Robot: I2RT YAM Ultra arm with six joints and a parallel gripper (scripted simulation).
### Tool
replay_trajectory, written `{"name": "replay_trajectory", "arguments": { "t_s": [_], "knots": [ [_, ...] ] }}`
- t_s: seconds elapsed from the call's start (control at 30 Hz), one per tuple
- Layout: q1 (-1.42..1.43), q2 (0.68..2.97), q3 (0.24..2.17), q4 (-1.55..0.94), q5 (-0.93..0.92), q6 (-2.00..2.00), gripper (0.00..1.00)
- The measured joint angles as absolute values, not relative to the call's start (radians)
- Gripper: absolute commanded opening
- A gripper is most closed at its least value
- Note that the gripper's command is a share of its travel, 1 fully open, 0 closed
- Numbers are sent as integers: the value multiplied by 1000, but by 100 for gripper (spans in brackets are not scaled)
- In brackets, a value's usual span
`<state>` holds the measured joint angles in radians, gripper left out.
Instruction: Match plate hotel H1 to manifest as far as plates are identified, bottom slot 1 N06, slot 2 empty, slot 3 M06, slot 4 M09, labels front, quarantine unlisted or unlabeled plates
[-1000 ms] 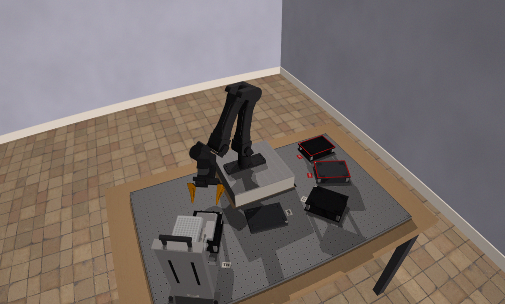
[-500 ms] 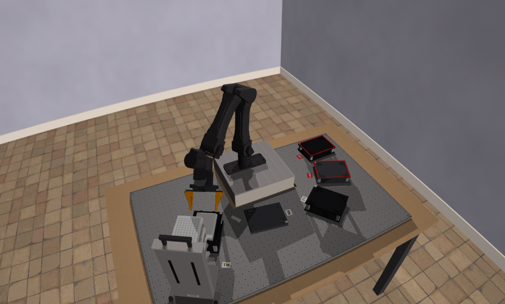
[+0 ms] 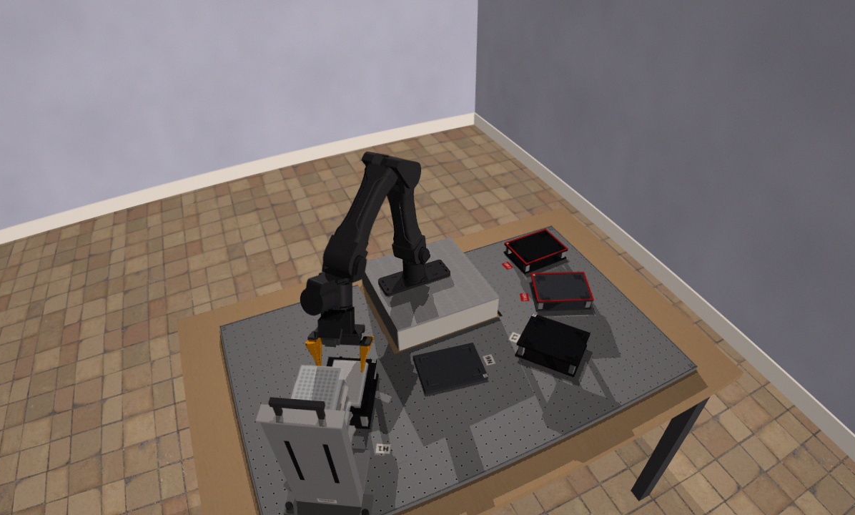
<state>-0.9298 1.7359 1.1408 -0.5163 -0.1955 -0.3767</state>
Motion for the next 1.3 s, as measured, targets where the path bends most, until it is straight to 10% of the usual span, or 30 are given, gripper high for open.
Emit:
{"name": "replay_trajectory", "arguments": {
  "t_s": [0.63, 1.3],
  "knots": [
    [-855, 2078, 1689, -1119, -23, -347, 100],
    [-855, 2096, 1687, -1189, -7, -338, 100]
  ]
}}
